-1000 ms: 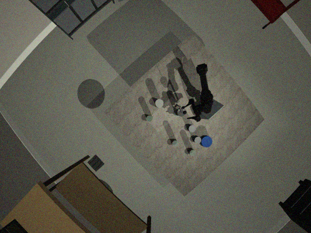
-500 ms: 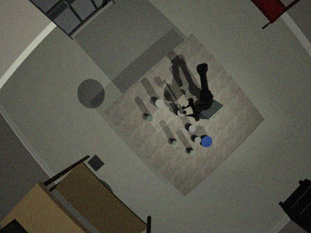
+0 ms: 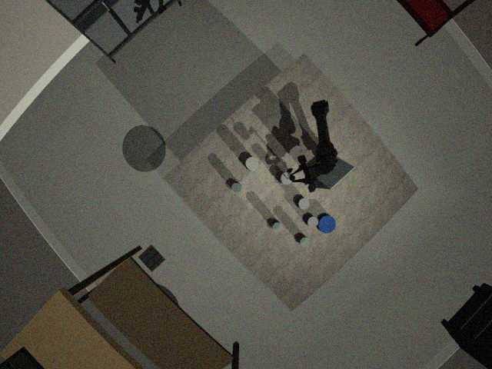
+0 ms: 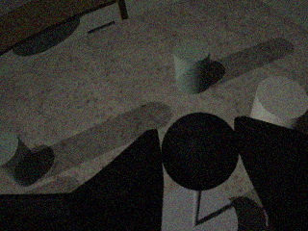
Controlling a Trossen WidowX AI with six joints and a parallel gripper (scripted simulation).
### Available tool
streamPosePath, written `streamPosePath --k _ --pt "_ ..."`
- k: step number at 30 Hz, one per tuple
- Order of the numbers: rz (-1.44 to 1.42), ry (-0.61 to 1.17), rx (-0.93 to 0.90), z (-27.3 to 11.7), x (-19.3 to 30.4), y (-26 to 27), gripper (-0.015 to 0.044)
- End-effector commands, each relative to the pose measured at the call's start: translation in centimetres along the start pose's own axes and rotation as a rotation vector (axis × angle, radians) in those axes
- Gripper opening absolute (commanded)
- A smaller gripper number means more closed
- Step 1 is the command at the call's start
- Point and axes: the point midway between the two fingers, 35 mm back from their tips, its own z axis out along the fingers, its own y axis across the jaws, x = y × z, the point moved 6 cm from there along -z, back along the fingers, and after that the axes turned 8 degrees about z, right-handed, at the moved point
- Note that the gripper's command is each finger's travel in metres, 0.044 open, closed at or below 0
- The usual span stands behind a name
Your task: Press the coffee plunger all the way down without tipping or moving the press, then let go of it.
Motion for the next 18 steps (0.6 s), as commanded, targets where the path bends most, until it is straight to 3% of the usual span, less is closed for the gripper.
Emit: streamPosePath --k 1,18 --pt "-0.003 0.003 -0.002 0.2 0.2 0.1 0.012" --pt "0.001 0.023 -0.009 1.8 2.2 0.6 0.012"
